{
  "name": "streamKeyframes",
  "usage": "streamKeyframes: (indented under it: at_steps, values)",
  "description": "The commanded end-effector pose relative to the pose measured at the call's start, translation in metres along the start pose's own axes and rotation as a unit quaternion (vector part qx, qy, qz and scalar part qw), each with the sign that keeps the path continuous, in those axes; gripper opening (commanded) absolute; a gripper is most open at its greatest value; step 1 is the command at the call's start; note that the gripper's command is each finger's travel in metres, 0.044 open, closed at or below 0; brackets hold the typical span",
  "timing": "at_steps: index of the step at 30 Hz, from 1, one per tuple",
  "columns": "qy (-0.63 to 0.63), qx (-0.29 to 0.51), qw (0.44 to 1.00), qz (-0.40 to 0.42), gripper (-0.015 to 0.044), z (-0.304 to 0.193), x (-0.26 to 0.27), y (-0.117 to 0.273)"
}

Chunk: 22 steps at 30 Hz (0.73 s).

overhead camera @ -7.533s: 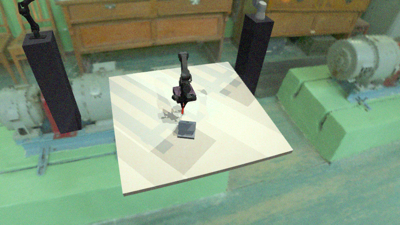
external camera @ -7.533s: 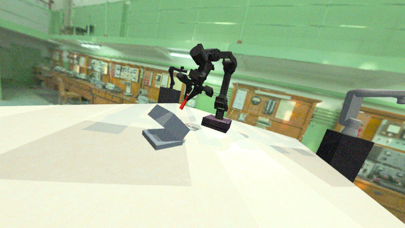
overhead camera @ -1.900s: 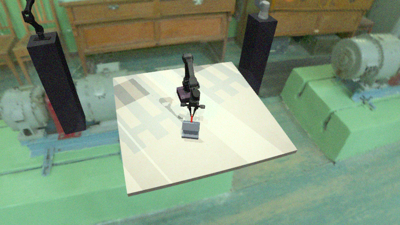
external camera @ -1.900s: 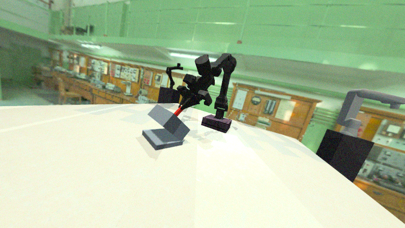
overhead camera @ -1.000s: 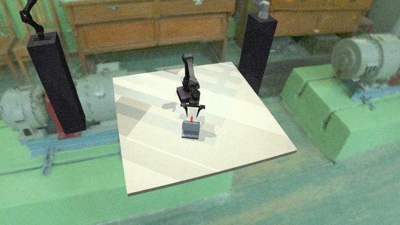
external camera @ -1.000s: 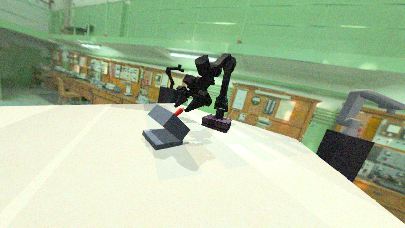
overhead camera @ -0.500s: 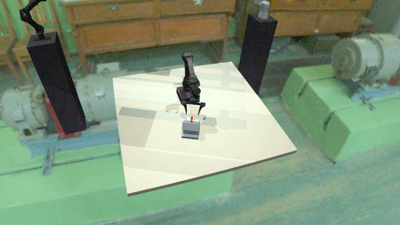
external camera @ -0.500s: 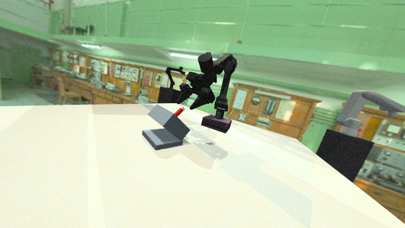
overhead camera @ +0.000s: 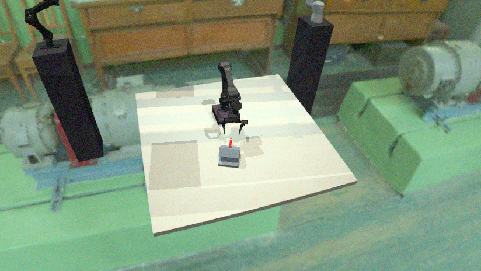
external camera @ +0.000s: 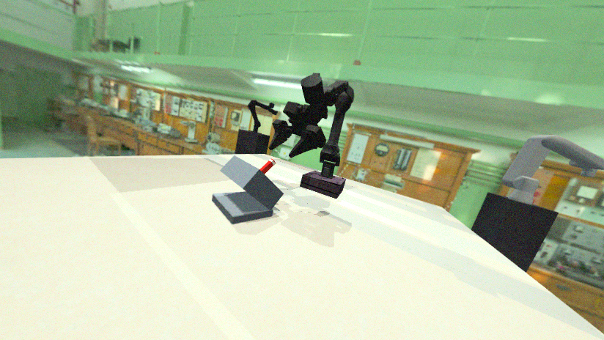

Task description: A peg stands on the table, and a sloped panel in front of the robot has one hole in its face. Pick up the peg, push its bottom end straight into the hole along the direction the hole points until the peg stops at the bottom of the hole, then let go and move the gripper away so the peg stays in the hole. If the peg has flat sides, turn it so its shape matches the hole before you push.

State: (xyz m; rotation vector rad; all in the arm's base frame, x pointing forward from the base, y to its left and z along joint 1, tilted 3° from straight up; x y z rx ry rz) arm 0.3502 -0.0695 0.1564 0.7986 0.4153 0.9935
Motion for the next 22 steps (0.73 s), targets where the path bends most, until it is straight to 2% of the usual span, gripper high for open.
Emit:
streamKeyframes:
  at_steps: [1, 22]
  values:
    - [-0.002, -0.005, 1.0, 0.0, 0.044, 0.003, 0.001, 0.008]
    - [-0.001, -0.004, 1.0, 0.001, 0.044, -0.001, 0.0, 0.037]
Point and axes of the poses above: the point midway between the two fingers, 35 mm back from their tips, its own y axis back along the fingers, its own x axis across the jaws, z = x × y, the point moved 2 cm from there along y, back along the fingers, and after that the axes turned 6 degrees about -y, right-handed, at the moved point
